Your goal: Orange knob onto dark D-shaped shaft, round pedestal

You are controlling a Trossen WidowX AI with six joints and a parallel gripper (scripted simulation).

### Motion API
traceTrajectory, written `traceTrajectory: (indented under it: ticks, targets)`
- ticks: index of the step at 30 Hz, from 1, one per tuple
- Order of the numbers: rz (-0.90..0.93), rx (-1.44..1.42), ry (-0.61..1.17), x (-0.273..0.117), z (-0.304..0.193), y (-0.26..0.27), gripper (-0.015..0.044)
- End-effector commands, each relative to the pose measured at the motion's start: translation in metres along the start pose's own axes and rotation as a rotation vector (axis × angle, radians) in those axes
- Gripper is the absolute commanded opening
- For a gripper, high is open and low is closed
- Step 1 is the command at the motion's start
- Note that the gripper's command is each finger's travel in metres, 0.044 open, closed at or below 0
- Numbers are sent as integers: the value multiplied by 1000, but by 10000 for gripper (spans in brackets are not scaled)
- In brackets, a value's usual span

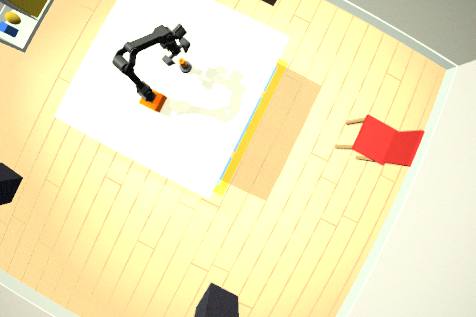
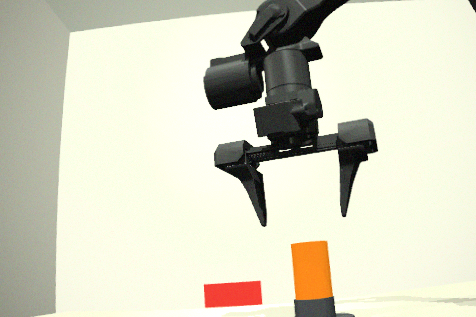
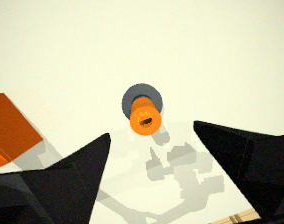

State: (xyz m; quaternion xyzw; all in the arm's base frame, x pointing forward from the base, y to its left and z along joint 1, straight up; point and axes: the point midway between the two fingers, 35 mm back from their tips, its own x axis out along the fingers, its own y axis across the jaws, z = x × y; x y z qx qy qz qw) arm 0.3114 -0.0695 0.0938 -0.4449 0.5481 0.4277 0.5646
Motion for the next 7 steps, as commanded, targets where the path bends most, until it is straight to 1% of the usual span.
traceTrajectory:
  ticks: [1, 7]
  targets:
    - [-1, 0, 0, -24, 0, 1, 440]
    - [-2, 0, 0, -24, 0, 0, 440]
